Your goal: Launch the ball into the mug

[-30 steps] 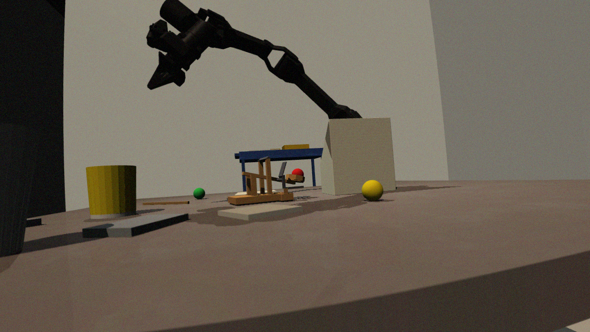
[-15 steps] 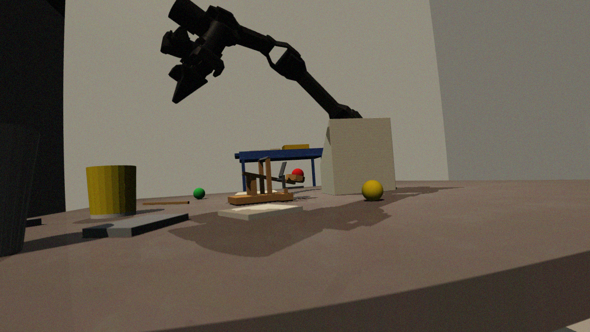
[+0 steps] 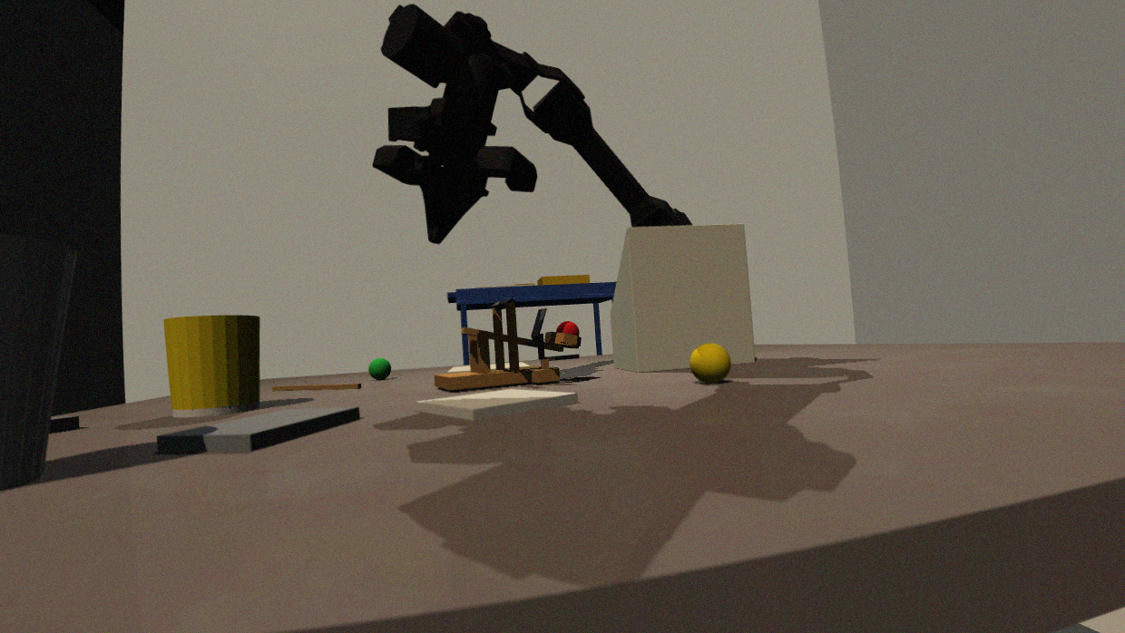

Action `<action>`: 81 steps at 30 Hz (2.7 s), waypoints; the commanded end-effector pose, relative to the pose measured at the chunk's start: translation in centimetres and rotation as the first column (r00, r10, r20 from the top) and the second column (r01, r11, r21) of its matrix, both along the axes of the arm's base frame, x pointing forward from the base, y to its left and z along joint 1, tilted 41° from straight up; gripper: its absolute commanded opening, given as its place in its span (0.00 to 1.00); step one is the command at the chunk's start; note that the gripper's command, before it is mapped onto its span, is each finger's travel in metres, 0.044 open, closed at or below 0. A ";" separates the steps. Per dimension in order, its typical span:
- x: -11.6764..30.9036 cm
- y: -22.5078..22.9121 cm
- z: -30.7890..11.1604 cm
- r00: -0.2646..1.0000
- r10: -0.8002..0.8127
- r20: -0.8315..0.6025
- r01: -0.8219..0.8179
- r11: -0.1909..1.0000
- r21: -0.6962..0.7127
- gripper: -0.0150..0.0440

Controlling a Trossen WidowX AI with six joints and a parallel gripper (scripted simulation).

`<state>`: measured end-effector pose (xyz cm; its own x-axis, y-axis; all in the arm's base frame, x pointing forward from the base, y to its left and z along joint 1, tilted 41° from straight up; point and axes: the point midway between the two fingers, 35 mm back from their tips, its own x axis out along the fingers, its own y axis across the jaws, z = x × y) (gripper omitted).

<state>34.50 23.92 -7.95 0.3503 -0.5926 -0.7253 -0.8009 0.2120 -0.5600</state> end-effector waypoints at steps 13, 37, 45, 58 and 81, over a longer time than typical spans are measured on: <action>-8.8 -4.6 -1.8 0.939 0.090 -0.332 -0.216 0.906 -0.364 0.25; -15.8 -9.9 0.9 0.766 -0.015 -0.643 -0.522 0.568 -0.636 0.25; -15.6 -10.6 -0.1 0.764 -0.019 -0.644 -0.524 0.564 -0.638 0.25; -15.3 -11.8 -1.9 0.762 -0.026 -0.647 -0.527 0.557 -0.642 0.25; -15.0 -14.3 -4.8 0.756 -0.037 -0.653 -0.533 0.544 -0.648 0.25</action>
<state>19.42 10.00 -12.43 0.3042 -0.9434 -0.1323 -0.9330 -0.3231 0.1588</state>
